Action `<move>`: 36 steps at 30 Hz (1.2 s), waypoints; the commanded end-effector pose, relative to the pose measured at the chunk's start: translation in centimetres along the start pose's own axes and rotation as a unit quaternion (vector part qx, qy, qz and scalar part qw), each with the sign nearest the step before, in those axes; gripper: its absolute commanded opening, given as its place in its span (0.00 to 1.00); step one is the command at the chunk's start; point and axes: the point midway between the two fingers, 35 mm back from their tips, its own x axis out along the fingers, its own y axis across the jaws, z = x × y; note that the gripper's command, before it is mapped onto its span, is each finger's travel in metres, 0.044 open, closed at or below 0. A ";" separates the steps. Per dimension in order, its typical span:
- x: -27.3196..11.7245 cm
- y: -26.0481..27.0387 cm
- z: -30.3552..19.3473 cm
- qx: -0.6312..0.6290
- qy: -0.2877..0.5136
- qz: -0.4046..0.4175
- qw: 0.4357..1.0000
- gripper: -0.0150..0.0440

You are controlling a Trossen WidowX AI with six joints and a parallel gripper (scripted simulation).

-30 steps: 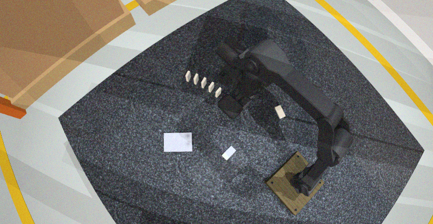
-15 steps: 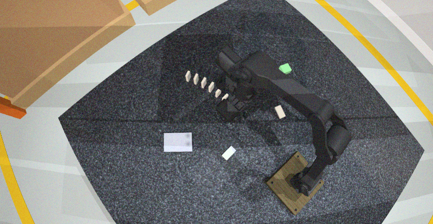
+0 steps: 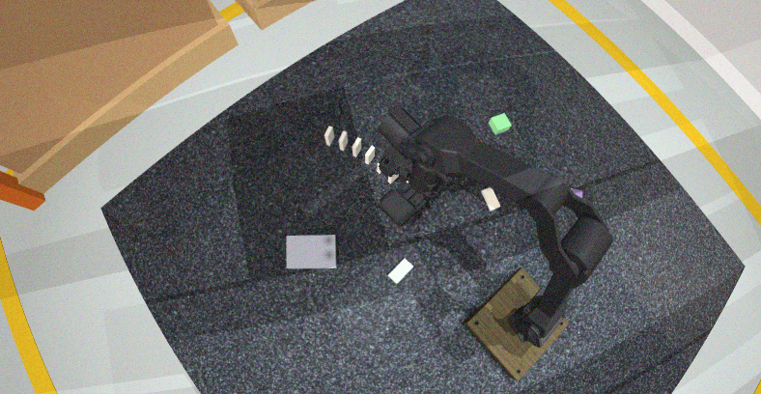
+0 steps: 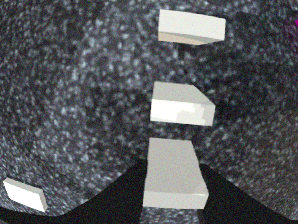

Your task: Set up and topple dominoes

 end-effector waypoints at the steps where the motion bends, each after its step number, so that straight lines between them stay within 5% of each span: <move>1: 1.1 0.0 -0.2 -0.001 -0.001 0.000 1.000 0.44; 11: 1.1 0.0 -0.2 -0.001 -0.001 0.000 1.000 0.44; 23: 1.1 0.0 -0.2 -0.001 -0.001 0.000 1.000 0.97; 27: 0.9 0.0 -0.2 -0.001 -0.001 0.000 1.000 1.00; 36: -10.1 0.0 0.1 0.000 0.000 0.001 1.000 1.00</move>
